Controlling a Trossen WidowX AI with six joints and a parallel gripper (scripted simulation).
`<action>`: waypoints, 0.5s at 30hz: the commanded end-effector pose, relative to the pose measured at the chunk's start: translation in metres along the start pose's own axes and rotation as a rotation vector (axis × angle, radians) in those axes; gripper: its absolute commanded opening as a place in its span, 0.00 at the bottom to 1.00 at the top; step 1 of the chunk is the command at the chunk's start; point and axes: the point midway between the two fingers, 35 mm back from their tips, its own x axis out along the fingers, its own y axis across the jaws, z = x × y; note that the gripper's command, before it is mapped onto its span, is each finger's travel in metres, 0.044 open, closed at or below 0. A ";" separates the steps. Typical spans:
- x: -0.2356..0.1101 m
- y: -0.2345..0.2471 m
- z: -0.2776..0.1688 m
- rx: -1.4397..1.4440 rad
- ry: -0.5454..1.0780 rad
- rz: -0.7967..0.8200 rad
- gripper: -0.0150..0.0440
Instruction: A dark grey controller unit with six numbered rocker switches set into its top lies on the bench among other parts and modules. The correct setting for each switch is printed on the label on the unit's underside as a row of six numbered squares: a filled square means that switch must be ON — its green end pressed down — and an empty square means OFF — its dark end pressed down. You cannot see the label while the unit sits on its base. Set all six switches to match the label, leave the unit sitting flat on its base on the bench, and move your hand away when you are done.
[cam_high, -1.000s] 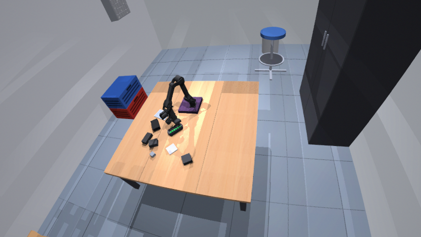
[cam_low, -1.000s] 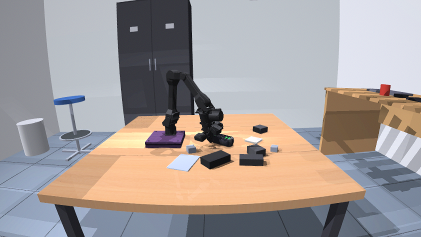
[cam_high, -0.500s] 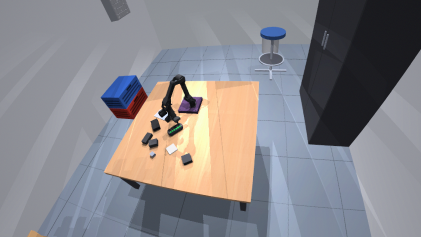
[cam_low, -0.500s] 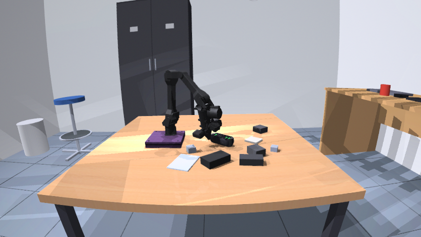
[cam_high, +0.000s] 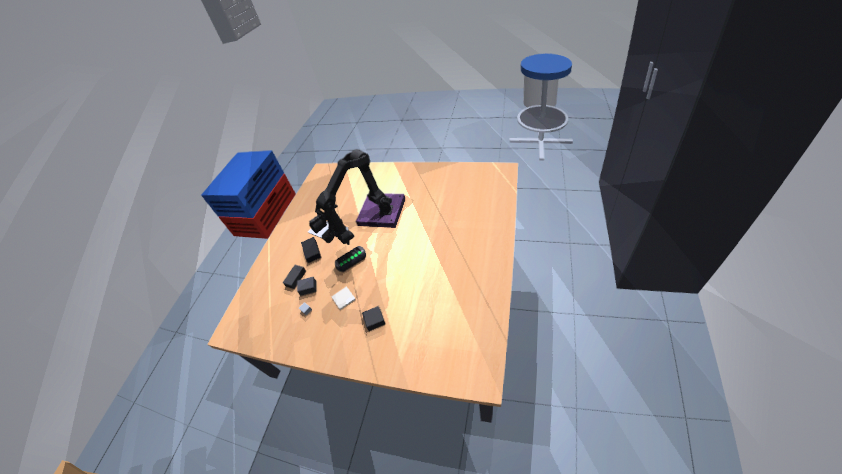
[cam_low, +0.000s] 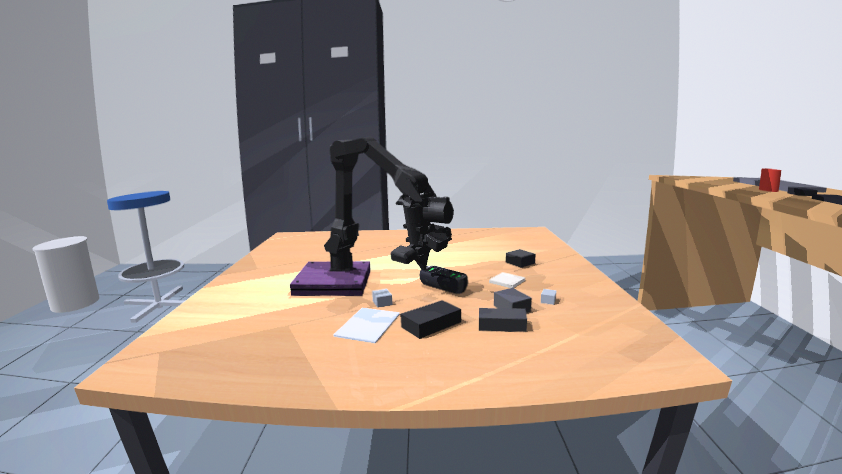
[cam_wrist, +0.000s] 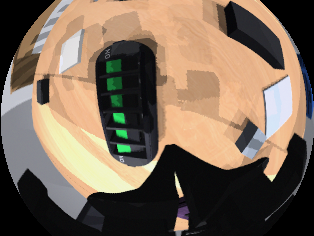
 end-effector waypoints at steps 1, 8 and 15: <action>0.001 0.012 0.017 0.019 0.031 -0.078 0.25; 0.007 0.039 0.044 -0.045 0.050 -0.202 0.25; 0.012 0.066 0.064 0.003 0.039 -0.325 0.25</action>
